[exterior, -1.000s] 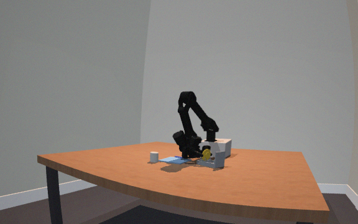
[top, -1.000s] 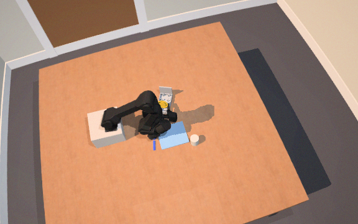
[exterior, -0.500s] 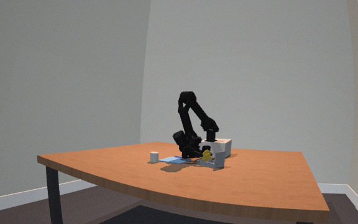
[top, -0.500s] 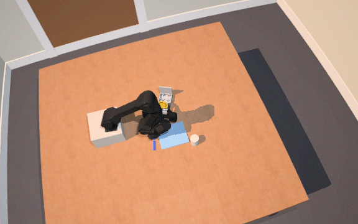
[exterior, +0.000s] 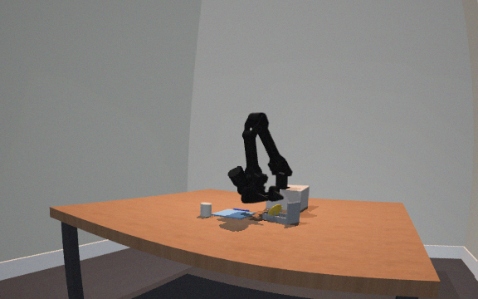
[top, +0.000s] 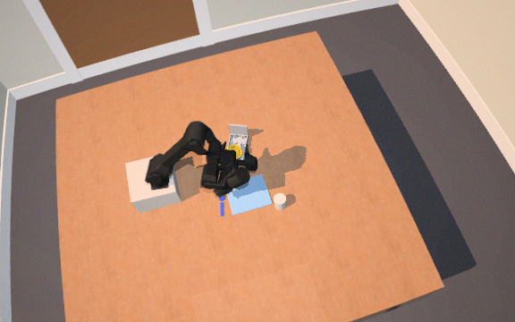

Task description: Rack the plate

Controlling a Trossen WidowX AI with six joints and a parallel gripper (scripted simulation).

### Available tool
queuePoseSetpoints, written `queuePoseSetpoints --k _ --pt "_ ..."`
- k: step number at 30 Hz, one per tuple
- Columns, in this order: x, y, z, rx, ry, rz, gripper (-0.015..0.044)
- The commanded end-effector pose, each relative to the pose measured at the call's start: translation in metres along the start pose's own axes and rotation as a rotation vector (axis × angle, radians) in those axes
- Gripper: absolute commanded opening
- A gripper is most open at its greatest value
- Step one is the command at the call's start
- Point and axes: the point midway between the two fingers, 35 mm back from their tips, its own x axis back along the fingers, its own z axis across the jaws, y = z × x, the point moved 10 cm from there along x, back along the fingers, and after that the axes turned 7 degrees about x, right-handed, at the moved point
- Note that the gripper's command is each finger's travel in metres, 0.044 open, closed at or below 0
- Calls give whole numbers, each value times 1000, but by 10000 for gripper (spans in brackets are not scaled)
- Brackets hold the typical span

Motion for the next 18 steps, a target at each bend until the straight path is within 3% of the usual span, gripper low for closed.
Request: queuePoseSetpoints --k 1,8,18 --pt "3 29 -6 3 9 -5 400" --pt "7 78 -15 1 20 -9 400" --pt "5 84 -26 -78 -17 71 400"
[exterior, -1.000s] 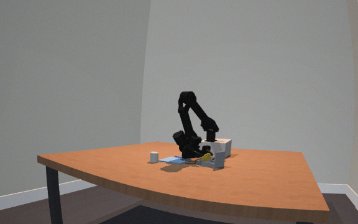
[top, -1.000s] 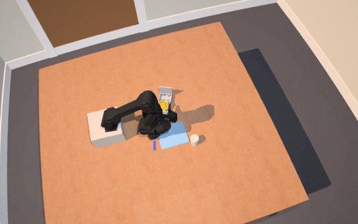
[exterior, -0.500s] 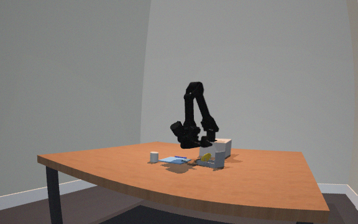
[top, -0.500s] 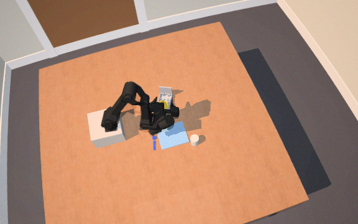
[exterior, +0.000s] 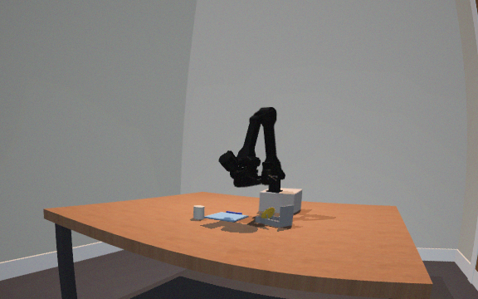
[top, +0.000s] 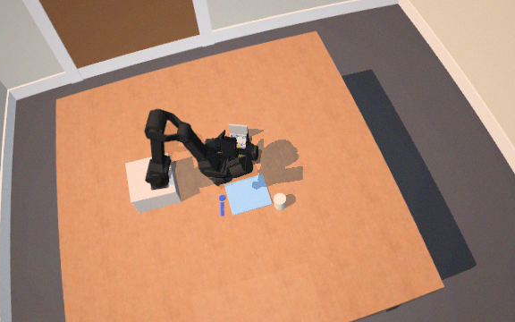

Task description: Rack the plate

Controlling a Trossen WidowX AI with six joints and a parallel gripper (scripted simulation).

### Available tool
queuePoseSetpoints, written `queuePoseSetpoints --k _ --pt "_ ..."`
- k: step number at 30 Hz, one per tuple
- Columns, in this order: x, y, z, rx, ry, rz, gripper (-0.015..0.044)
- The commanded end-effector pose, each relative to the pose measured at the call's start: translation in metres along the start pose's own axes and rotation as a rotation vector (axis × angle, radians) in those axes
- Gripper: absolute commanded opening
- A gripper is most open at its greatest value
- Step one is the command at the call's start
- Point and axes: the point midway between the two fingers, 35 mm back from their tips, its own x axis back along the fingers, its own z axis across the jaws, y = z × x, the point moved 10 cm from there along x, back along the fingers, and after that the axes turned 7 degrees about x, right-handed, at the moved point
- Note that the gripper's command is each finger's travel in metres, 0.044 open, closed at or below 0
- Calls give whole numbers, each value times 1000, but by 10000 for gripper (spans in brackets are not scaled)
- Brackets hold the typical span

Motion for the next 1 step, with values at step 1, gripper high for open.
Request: queuePoseSetpoints --k 1 --pt "-1 7 -8 -60 -33 67 400"
